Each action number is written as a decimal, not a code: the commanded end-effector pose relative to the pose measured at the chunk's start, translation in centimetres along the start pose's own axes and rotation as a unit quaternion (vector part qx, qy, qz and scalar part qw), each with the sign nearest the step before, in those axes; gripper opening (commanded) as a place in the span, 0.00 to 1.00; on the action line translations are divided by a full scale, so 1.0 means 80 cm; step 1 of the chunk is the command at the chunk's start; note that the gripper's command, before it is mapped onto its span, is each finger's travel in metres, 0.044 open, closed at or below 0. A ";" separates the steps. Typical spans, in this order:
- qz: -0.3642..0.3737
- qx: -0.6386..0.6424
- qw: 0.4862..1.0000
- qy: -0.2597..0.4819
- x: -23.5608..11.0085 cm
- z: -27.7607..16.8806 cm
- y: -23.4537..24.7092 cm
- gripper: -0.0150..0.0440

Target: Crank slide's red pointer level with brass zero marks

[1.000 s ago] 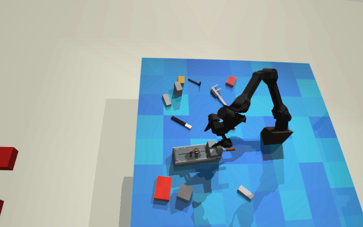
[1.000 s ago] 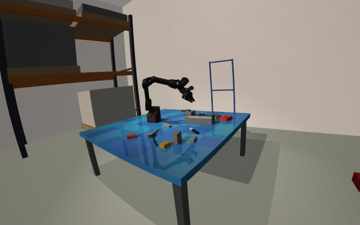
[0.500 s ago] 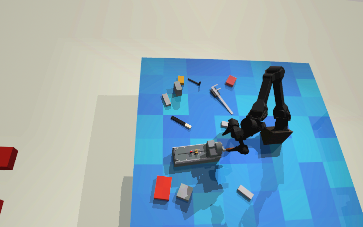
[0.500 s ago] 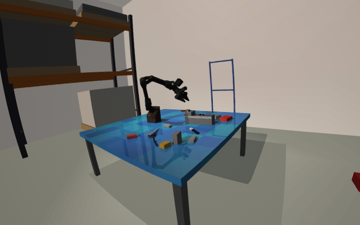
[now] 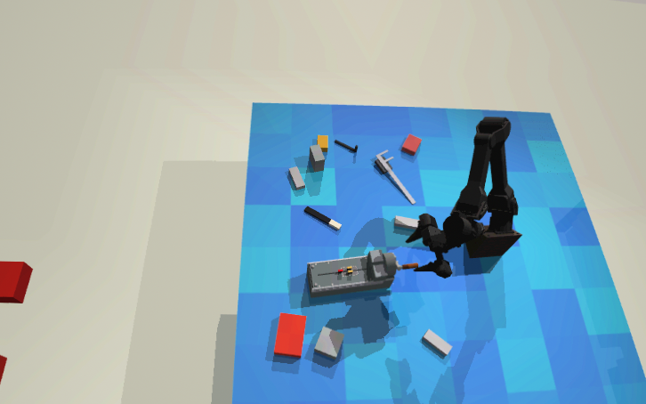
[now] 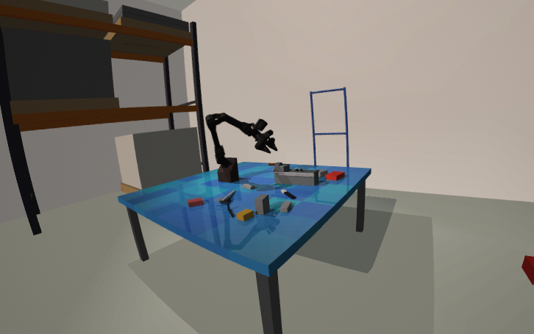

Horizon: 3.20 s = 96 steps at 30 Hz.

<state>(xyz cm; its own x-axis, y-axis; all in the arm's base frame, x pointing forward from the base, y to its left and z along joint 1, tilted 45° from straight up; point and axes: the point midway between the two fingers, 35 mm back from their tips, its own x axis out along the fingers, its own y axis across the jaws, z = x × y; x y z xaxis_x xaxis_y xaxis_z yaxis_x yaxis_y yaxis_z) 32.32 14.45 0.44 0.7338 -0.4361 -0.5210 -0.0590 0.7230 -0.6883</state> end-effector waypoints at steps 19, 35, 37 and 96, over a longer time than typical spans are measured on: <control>-0.002 -0.006 1.000 0.007 0.047 -0.053 -0.001 1.00; -0.002 -0.006 1.000 0.007 0.070 -0.075 -0.001 1.00; -0.002 -0.006 1.000 0.007 0.073 -0.078 -0.001 1.00; -0.004 -0.008 1.000 0.006 0.079 -0.086 -0.022 0.25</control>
<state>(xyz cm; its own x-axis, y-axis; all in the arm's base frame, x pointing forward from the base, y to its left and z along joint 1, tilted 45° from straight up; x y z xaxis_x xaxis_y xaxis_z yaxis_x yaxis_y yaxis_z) 32.41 6.89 -5.91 0.7224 -0.4454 -0.5290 -0.0705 0.7135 -0.6971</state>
